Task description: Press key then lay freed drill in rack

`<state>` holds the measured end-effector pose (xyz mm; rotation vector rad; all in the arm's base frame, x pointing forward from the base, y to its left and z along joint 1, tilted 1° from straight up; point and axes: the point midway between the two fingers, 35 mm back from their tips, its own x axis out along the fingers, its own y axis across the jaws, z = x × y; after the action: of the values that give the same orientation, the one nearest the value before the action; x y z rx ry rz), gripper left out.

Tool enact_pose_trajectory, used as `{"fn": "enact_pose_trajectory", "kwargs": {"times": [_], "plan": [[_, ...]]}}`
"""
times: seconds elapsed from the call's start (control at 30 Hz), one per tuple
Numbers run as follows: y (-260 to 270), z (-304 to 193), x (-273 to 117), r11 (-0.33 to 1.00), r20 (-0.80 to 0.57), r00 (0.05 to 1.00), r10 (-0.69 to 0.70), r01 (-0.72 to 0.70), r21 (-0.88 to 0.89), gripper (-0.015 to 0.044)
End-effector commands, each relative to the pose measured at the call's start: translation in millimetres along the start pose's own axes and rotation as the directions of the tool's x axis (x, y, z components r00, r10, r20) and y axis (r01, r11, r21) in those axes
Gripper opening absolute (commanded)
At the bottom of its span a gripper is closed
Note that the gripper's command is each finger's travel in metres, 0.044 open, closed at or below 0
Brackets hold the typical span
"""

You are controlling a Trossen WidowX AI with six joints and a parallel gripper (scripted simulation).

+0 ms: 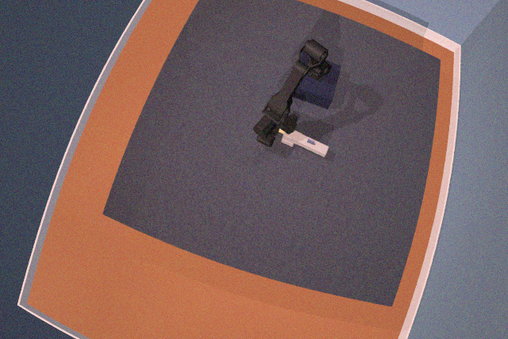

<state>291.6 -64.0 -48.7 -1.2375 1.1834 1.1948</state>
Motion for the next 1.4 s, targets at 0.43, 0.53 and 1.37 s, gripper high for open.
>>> {"fn": "enact_pose_trajectory", "kwargs": {"times": [0.43,0.53,1.37], "plan": [[0,1,-3,1.0,0.004,1.0,-0.002,0.002,0.001,0.0],[1,-3,-2,1.0,0.004,1.0,-0.002,0.002,0.001,0.0],[0,-40,0,1.0,0.001,1.0,-0.002,0.002,0.001,0.0]]}}
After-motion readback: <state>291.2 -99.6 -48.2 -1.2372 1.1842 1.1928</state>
